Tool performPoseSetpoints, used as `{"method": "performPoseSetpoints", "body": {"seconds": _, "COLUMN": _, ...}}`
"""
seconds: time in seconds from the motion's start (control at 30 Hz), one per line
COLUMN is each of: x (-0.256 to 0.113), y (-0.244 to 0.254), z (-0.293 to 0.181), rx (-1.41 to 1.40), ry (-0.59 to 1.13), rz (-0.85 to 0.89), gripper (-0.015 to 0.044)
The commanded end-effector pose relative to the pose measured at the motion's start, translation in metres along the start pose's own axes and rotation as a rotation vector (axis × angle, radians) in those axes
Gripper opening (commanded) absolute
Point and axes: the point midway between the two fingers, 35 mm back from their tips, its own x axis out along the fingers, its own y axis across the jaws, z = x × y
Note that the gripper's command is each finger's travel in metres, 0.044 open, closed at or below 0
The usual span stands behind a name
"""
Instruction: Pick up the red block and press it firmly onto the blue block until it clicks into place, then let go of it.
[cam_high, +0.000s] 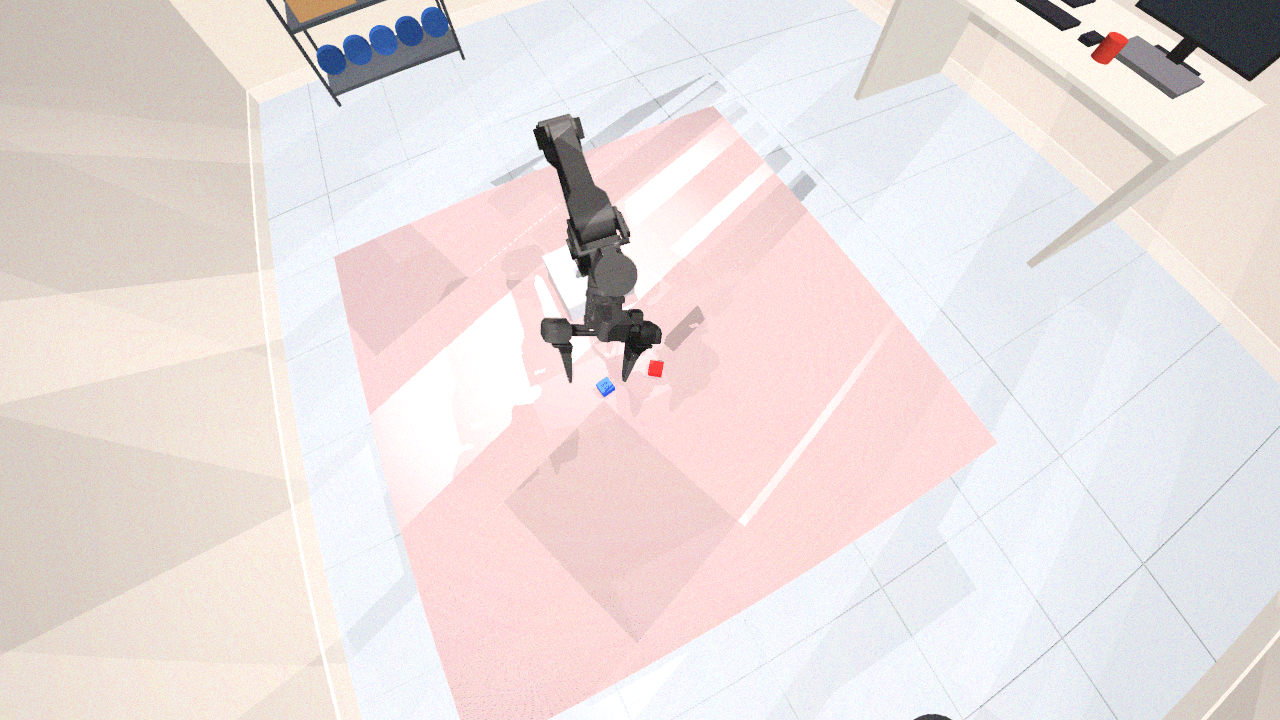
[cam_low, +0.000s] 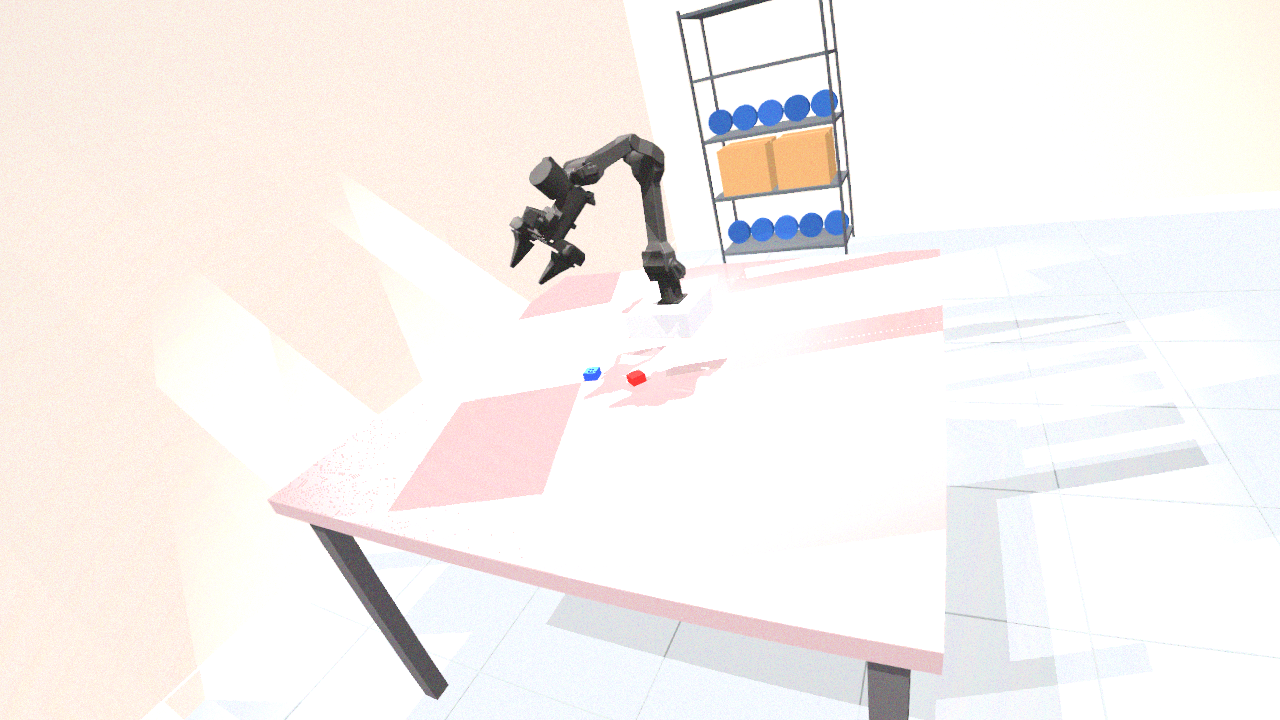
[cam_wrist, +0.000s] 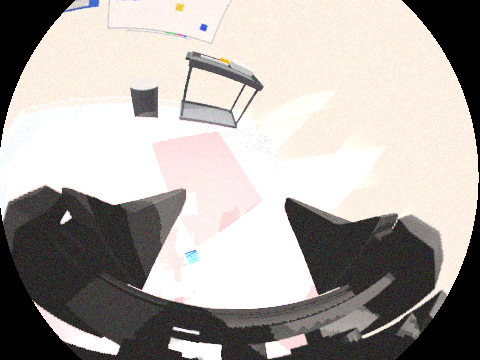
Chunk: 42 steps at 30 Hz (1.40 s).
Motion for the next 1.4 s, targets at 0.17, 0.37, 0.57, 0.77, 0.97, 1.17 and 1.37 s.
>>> {"method": "performPoseSetpoints", "body": {"seconds": 0.17, "x": 0.037, "y": 0.102, "z": -0.083, "rx": 0.235, "ry": 0.405, "rz": 0.232, "gripper": 0.0440}}
{"method": "performPoseSetpoints", "body": {"seconds": 0.37, "x": 0.035, "y": 0.158, "z": -0.151, "rx": 0.417, "ry": 0.766, "rz": 0.238, "gripper": 0.0440}}
{"method": "performPoseSetpoints", "body": {"seconds": 0.57, "x": 0.030, "y": 0.172, "z": -0.173, "rx": 0.472, "ry": 0.885, "rz": 0.208, "gripper": 0.0440}}
{"method": "performPoseSetpoints", "body": {"seconds": 0.77, "x": 0.029, "y": 0.173, "z": -0.172, "rx": 0.472, "ry": 0.885, "rz": 0.208, "gripper": 0.0440}}
{"method": "performPoseSetpoints", "body": {"seconds": 0.97, "x": 0.051, "y": 0.186, "z": -0.197, "rx": 0.472, "ry": 0.885, "rz": 0.208, "gripper": 0.0440}}
{"method": "performPoseSetpoints", "body": {"seconds": 1.17, "x": 0.054, "y": 0.190, "z": -0.202, "rx": 0.472, "ry": 0.885, "rz": 0.208, "gripper": 0.0440}}
{"method": "performPoseSetpoints", "body": {"seconds": 1.37, "x": 0.058, "y": 0.195, "z": -0.207, "rx": 0.472, "ry": 0.885, "rz": 0.208, "gripper": 0.0440}}
